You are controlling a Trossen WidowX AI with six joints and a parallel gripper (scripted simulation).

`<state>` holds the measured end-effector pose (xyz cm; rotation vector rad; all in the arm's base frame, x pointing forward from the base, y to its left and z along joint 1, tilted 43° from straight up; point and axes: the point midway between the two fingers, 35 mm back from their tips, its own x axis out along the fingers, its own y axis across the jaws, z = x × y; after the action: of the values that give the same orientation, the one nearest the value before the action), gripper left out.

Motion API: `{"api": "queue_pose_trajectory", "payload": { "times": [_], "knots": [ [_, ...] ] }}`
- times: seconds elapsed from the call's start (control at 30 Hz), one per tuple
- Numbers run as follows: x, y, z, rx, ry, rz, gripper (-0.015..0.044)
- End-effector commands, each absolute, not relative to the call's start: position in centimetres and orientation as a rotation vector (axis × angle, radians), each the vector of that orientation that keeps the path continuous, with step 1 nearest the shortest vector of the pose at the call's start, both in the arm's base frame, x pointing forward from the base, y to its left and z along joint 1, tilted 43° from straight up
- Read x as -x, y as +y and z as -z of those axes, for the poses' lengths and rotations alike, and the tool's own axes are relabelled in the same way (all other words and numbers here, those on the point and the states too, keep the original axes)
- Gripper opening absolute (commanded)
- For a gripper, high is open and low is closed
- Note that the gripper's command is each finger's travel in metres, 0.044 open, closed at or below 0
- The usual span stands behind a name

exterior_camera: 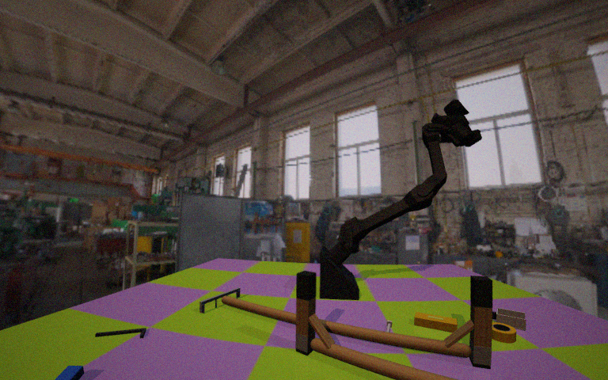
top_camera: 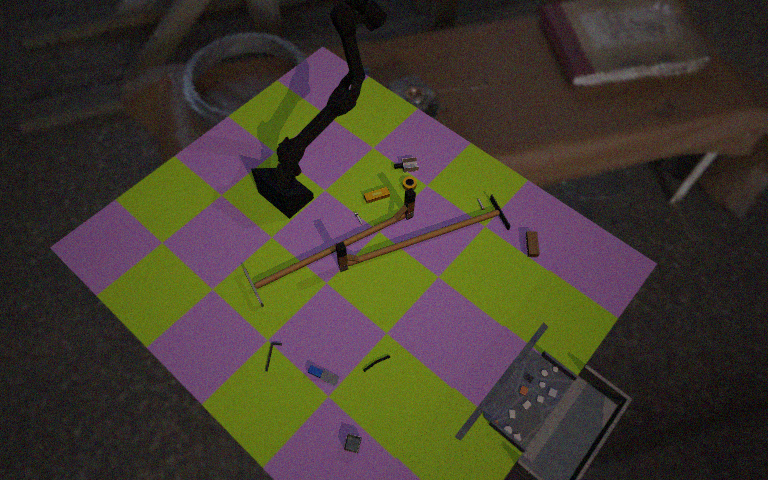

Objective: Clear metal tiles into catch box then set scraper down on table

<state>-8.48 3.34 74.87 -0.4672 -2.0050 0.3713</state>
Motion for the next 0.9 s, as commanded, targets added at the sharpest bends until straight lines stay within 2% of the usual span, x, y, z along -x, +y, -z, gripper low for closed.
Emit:
{"api": "queue_pose_trajectory", "payload": {
  "times": [0.0, 0.87],
  "knots": [
    [9.1, 1.6, -75.2, 0.451, -2.028, -0.283, 0.0440],
    [12.9, -10.2, -75.6, 0.291, -2.086, 0.288, 0.0440]
  ]
}}
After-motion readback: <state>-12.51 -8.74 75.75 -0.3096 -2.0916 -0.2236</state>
